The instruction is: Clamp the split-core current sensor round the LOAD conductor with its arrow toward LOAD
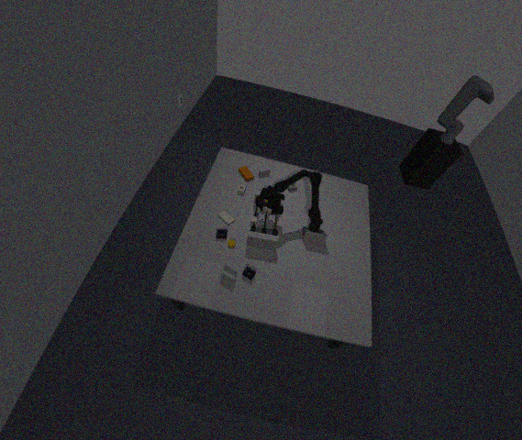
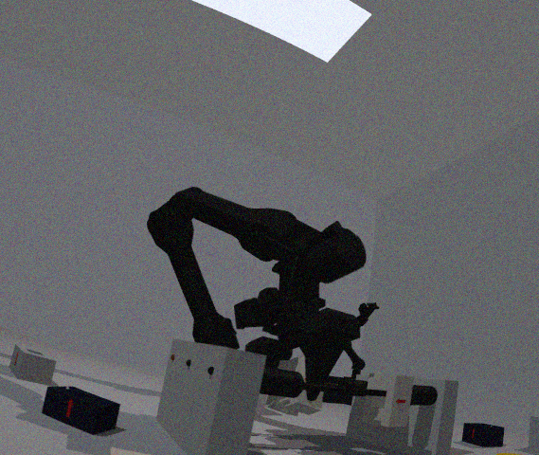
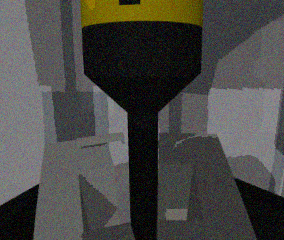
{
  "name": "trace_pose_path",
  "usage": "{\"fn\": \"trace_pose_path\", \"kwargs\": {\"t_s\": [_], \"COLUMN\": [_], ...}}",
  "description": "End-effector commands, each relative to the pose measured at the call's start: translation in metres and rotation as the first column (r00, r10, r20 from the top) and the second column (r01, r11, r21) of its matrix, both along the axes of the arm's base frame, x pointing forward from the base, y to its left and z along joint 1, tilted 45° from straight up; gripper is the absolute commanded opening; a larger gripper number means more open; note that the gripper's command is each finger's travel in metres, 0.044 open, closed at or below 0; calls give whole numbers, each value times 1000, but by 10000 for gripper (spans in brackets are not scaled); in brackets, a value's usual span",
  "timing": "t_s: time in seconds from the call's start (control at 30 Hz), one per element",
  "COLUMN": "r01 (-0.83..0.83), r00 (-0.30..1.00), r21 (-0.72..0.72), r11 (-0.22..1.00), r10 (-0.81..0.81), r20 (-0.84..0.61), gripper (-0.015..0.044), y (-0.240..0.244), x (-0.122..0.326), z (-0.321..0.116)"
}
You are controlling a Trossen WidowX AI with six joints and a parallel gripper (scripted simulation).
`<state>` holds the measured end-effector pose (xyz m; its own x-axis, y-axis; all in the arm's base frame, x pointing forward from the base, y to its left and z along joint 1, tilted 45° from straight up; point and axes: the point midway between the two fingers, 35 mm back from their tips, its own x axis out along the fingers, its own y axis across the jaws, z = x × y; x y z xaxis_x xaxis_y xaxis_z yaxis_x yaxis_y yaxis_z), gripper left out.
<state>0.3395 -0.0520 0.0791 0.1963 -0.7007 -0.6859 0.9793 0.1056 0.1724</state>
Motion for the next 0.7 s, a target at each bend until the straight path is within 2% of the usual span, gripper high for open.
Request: {"fn": "trace_pose_path", "kwargs": {"t_s": [0.0,0.1,0.23,0.67], "r01": [0,-22,-127,-114], "r00": [1000,1000,984,988], "r21": [0,1,-4,-3], "r11": [1000,1000,992,993], "r10": [0,22,127,114], "r20": [0,21,122,109], "gripper": [368,440,440,440], "y": [0,3,19,9], "x": [0,-1,-6,0], "z": [0,2,12,1]}}
